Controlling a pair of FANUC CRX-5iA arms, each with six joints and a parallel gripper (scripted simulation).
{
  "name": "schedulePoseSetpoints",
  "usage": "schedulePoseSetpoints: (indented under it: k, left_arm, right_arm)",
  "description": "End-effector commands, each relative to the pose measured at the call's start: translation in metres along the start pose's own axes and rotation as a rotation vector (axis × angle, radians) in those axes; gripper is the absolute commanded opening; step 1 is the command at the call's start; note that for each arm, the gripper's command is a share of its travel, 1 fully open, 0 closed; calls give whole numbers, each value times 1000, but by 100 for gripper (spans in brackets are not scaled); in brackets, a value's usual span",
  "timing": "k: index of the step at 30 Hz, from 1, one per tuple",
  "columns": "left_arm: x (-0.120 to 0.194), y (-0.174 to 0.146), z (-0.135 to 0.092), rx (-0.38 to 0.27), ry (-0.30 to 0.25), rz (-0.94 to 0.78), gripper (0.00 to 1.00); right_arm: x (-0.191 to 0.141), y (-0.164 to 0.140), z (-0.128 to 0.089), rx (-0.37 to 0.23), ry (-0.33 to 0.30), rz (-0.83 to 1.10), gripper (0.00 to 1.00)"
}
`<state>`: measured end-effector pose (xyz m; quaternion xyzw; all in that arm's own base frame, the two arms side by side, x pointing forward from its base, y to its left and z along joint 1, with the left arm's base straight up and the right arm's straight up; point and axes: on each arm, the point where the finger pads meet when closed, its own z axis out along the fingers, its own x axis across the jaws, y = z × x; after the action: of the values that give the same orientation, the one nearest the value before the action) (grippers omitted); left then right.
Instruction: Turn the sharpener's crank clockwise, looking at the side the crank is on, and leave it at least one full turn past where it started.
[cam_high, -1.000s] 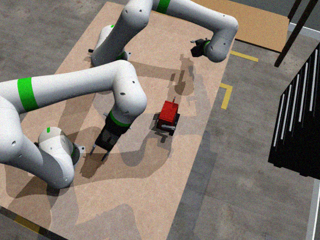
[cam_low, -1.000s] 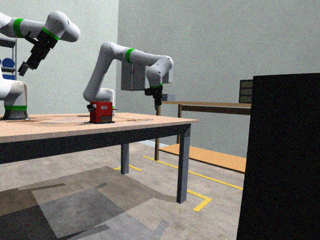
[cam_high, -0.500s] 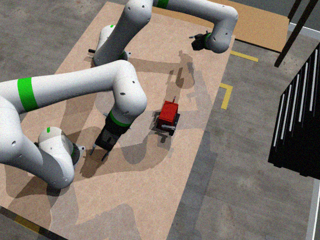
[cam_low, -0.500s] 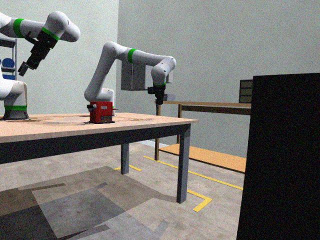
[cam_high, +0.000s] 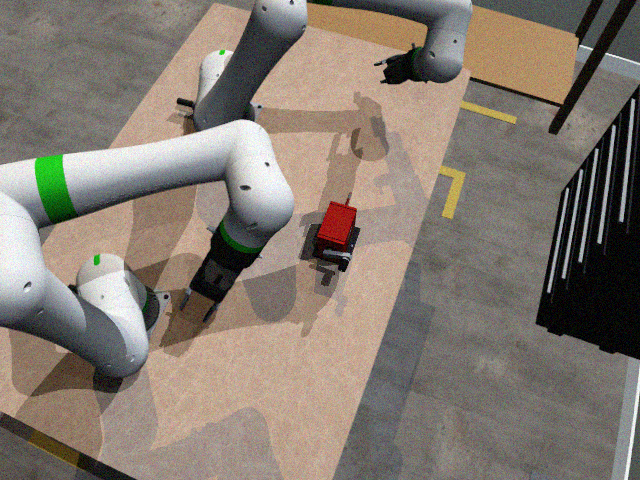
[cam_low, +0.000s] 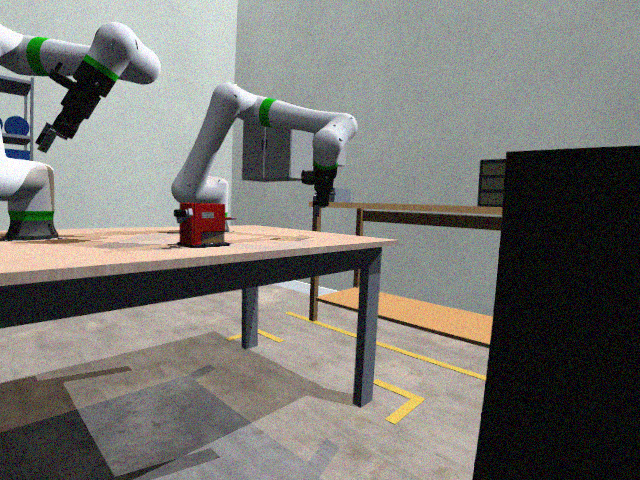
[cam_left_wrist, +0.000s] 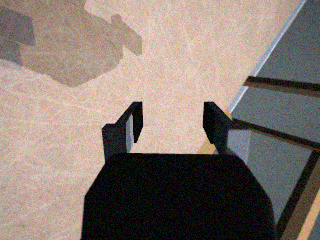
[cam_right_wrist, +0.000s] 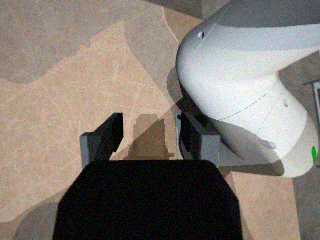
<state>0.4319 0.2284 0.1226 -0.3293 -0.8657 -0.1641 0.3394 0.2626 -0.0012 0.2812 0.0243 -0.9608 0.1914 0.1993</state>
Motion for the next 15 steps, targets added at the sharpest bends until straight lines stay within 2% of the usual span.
schedulePoseSetpoints:
  k: [1,15]
  left_arm:
    - [10,3,5,25,-16,-8,100]
    - [48,11,30,118,-79,-40,100]
  right_arm:
    - [0,0,-1,0,-1,1,100]
    - [0,0,-1,0,-1,1,100]
